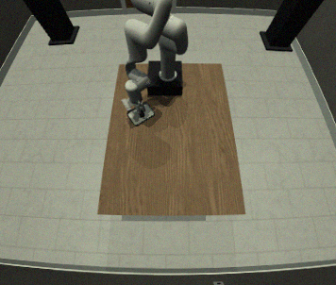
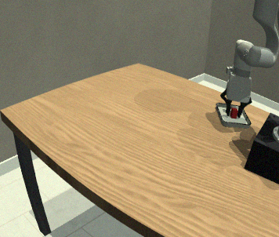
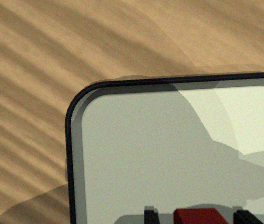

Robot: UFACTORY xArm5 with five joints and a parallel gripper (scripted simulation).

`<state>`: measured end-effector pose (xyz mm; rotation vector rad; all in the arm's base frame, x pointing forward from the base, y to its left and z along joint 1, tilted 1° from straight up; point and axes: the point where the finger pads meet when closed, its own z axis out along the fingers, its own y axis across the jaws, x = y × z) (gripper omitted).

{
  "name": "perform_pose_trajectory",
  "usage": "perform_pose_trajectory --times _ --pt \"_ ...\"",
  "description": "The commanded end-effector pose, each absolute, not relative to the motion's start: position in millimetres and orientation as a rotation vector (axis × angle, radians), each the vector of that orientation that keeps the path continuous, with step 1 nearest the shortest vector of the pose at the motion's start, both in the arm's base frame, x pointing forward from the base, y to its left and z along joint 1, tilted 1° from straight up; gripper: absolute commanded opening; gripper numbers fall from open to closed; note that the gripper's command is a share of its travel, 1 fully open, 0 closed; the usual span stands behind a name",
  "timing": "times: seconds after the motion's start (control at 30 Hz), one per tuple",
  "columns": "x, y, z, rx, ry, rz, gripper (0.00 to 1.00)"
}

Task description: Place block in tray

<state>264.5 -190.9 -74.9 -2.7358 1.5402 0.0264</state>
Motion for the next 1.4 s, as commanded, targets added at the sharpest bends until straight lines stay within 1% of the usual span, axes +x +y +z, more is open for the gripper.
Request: perform_pose_trajectory --times 0.0,0.37,1.07,1.37 --pt "265 -191 -74 -2.736 1.54 0.023 0.47" --pt "265 -191 -70 -2.736 1.54 0.023 0.47" --pt "266 -192 -20 -2.736 1.54 0.023 0.47" --pt "266 -192 -13 -2.736 1.54 0.023 0.47"
